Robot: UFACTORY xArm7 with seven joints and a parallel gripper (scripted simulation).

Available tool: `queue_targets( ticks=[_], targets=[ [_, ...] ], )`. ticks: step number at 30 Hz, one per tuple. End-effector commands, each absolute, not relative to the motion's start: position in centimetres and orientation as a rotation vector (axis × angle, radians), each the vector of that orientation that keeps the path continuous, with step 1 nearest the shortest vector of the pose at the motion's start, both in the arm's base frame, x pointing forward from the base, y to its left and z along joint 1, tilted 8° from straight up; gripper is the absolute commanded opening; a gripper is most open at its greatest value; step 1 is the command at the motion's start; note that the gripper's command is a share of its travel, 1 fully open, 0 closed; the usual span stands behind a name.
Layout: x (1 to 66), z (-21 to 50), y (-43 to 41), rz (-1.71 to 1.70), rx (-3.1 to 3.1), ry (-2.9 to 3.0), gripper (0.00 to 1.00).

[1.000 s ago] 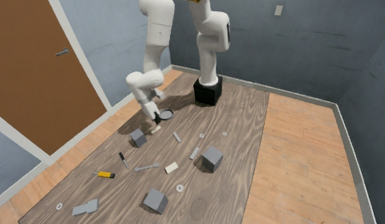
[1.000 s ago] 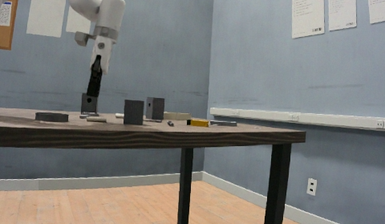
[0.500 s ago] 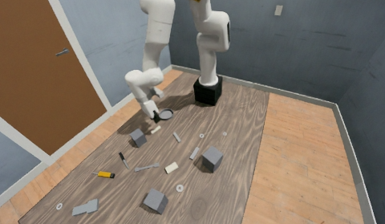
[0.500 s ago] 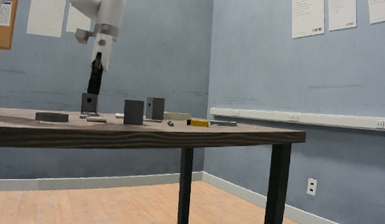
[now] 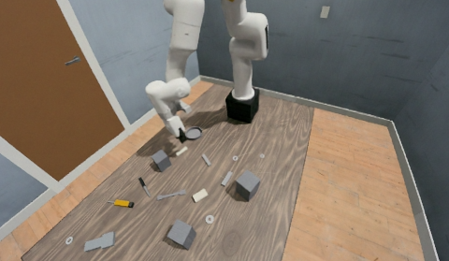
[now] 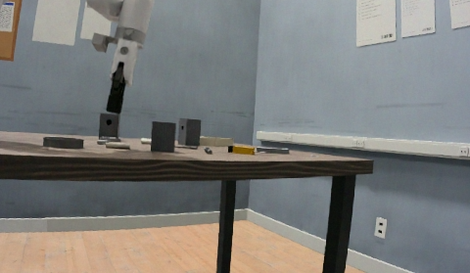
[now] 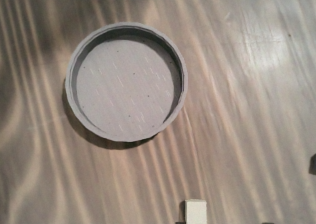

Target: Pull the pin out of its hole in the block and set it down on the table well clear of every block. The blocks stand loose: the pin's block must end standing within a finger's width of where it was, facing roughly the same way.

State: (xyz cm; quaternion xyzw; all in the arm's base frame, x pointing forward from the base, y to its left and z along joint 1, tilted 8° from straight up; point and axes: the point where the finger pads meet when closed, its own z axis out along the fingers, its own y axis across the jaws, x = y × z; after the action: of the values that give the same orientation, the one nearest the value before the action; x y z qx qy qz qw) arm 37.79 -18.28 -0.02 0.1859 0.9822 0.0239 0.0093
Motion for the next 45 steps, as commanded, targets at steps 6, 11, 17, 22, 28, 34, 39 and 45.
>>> queue_targets(
  ticks=[6,11,17,22,28,34,39,45],
  targets=[
    [37.4,1.4,-17.6,0.098,0.594,3.075,0.39],
    [37.2,1.7,-17.5,0.105,0.598,3.079,0.39],
    [37.2,1.7,-17.5,0.105,0.598,3.079,0.39],
    [37.2,1.8,-17.5,0.104,0.597,3.078,0.39],
    [37.4,2.7,-17.7,0.091,0.584,3.073,0.39],
    [37.4,3.3,-17.9,0.082,0.575,3.070,0.39],
    [37.5,3.4,-17.9,0.080,0.573,3.069,0.39],
    [37.5,3.4,-17.9,0.080,0.573,3.069,0.39]
  ],
)
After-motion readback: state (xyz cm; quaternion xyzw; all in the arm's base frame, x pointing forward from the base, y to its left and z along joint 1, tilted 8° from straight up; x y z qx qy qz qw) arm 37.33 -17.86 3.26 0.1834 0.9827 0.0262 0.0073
